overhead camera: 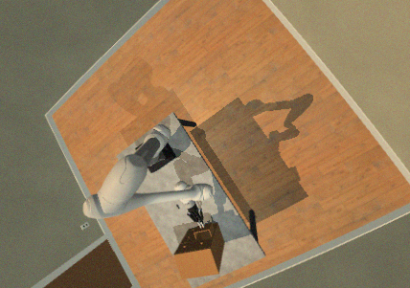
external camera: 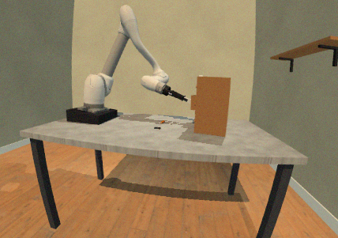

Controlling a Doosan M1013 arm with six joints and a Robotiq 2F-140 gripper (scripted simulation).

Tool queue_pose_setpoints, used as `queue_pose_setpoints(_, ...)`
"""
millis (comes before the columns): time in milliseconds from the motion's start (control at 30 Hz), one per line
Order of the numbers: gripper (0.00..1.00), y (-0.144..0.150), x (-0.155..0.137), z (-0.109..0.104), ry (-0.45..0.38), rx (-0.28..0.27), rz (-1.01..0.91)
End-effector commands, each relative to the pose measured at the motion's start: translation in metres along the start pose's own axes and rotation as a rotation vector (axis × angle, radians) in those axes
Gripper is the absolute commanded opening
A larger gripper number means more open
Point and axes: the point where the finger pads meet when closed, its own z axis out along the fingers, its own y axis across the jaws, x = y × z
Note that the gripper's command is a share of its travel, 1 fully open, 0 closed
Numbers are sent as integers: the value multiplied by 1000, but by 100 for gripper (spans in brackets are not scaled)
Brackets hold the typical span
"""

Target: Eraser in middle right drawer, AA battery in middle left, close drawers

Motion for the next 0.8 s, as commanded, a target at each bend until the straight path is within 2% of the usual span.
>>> queue_pose_setpoints(0, 8, 0, -1, -5, 2, 0, 3)
queue_pose_setpoints(567, 8, 0, -2, -7, 2, 0, 3)
queue_pose_setpoints(767, 13, 0, -2, -7, 2, 0, 3)
